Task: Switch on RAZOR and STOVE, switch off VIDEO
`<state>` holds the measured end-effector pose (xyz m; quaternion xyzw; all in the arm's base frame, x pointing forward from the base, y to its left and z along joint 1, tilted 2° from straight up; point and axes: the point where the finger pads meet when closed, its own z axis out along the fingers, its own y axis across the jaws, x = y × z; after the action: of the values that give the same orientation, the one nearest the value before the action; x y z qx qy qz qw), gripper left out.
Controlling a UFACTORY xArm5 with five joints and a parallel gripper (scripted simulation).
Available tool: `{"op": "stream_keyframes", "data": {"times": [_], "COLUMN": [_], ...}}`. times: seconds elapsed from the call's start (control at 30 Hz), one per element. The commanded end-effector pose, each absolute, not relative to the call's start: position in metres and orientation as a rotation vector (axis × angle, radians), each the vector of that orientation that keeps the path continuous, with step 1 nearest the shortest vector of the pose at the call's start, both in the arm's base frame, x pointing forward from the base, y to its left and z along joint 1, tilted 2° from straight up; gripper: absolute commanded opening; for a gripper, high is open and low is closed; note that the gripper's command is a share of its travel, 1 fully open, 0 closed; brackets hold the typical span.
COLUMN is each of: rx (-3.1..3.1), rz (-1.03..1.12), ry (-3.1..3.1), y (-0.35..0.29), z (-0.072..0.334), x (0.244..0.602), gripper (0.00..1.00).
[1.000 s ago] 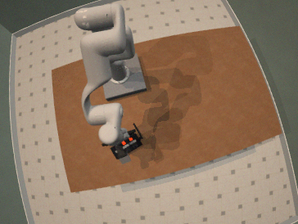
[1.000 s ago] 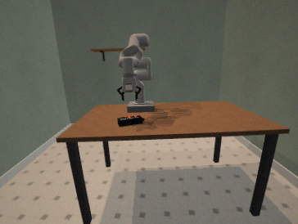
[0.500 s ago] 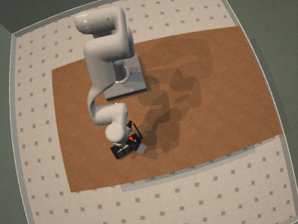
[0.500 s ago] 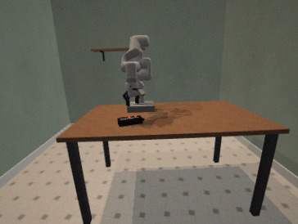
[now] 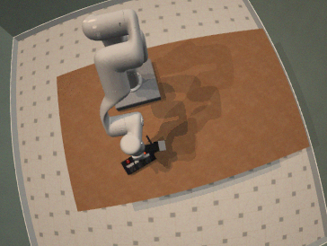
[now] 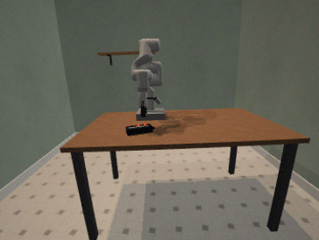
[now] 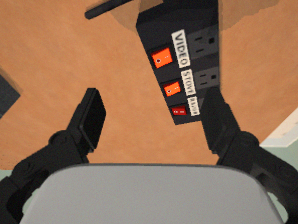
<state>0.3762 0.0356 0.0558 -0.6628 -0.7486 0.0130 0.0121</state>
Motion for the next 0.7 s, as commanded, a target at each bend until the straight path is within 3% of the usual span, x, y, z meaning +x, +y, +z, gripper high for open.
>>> {"op": "stream_keyframes", "data": {"times": [0.0, 0.67], "rx": [-1.726, -1.655], "rz": [0.023, 0.020], "ry": [-2.604, -2.650], "y": [0.0363, 0.0363], "z": [0.0555, 0.0555], "x": [0.3770, 0.3770], "gripper": [0.00, 0.00]}}
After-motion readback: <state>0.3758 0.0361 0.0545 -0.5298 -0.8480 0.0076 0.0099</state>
